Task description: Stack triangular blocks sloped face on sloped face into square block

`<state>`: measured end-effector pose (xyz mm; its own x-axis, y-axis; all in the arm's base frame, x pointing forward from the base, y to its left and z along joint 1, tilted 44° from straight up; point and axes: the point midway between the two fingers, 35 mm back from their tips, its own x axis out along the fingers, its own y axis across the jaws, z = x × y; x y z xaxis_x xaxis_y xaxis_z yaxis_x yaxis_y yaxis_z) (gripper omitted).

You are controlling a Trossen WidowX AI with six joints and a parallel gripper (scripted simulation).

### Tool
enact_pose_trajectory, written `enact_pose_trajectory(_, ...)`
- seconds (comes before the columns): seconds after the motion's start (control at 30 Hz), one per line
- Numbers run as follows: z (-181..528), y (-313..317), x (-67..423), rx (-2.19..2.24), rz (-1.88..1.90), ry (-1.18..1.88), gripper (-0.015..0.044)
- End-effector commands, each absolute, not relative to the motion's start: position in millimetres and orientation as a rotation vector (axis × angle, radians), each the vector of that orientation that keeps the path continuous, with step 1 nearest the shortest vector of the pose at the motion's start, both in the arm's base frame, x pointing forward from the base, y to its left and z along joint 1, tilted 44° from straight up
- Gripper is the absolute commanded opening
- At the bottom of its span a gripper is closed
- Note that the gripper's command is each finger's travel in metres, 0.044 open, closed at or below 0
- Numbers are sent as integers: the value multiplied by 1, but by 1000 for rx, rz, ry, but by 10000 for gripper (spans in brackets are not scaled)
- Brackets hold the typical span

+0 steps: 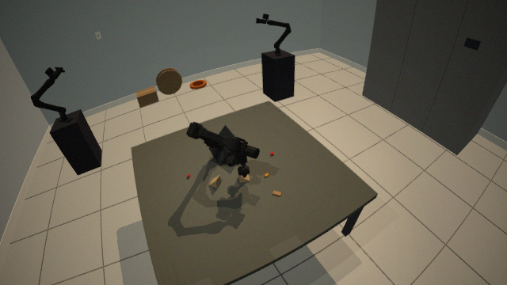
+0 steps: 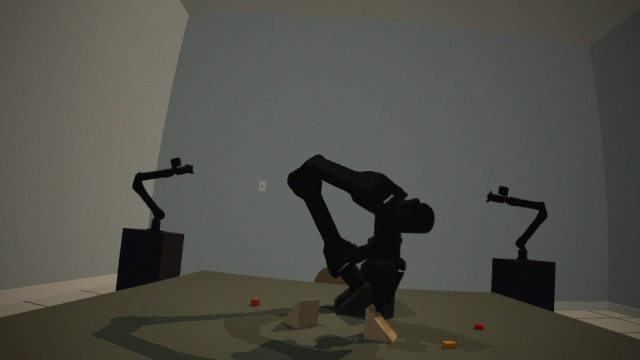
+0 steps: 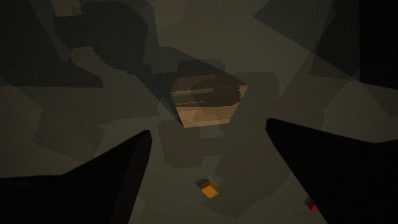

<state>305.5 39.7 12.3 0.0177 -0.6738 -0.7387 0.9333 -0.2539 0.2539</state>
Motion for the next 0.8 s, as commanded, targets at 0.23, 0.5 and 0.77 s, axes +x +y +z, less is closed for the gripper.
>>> enact_pose_trajectory(0.23,0,25,304,923,-1585,376,440)
enact_pose_trajectory(0.5,-9,15,304,922,-1585,374,440)
enact_pose_trajectory(0.77,-17,5,303,920,-1586,372,440)
